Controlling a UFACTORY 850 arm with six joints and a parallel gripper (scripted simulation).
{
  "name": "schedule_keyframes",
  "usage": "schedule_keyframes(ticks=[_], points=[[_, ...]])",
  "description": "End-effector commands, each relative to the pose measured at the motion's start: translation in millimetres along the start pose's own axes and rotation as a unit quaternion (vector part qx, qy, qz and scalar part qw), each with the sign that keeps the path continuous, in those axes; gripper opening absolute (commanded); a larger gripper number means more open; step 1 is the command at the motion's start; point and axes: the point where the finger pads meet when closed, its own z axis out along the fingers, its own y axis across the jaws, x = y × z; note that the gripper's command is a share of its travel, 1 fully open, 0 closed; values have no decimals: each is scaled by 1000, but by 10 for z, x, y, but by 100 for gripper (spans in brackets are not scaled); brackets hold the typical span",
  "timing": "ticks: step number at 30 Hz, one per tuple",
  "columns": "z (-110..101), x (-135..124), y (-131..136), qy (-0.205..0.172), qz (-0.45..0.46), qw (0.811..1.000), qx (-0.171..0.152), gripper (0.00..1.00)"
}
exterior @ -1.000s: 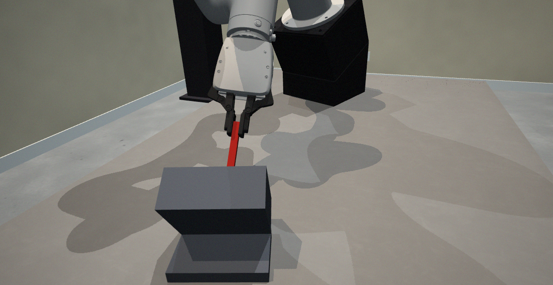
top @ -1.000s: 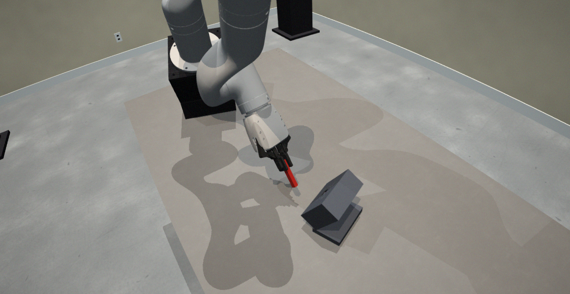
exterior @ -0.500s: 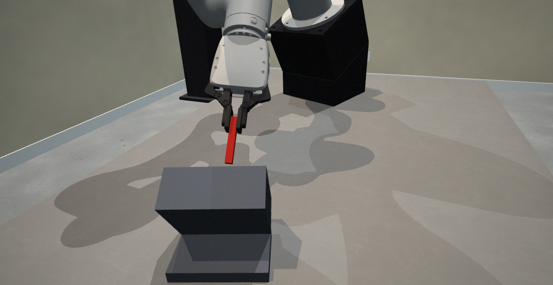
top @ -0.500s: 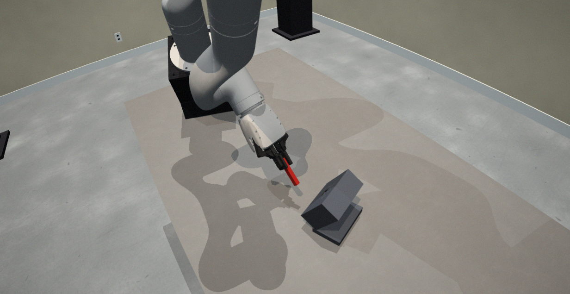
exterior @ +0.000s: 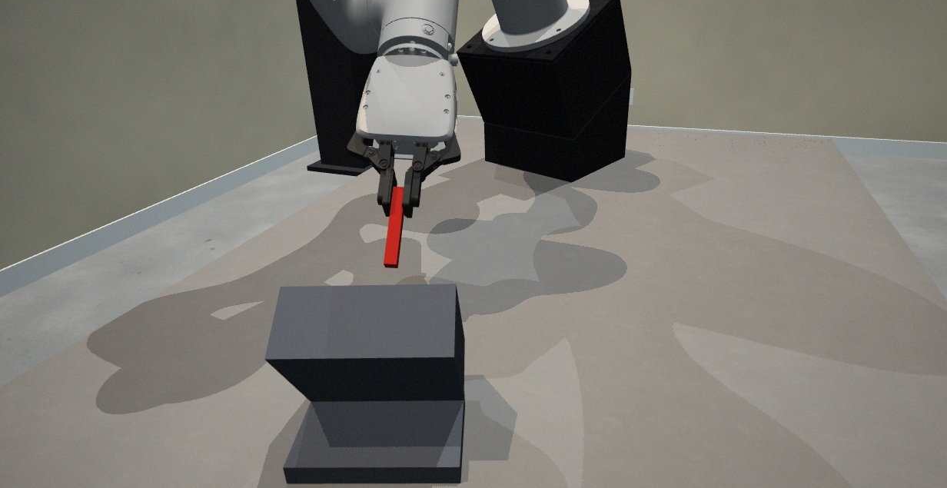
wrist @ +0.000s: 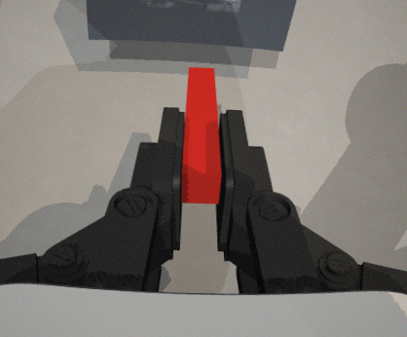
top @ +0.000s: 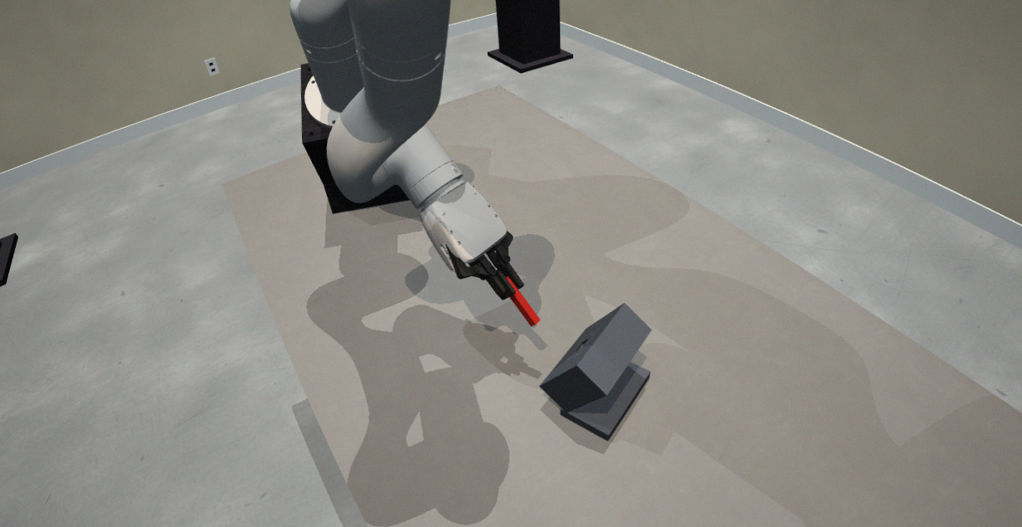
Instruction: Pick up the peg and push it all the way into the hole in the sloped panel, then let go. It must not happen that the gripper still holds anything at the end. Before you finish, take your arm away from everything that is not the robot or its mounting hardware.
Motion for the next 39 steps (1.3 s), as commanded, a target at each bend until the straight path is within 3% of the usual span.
schedule_keyframes(ticks=[1, 24, 30, 39], points=[[-35, 32, 5, 16, 3, 1000, 5, 0], [-258, 192, 27, 93, 29, 995, 28, 0], [-209, 202, 25, 93, 29, 995, 28, 0], [50, 254, 14, 93, 29, 995, 28, 0]])
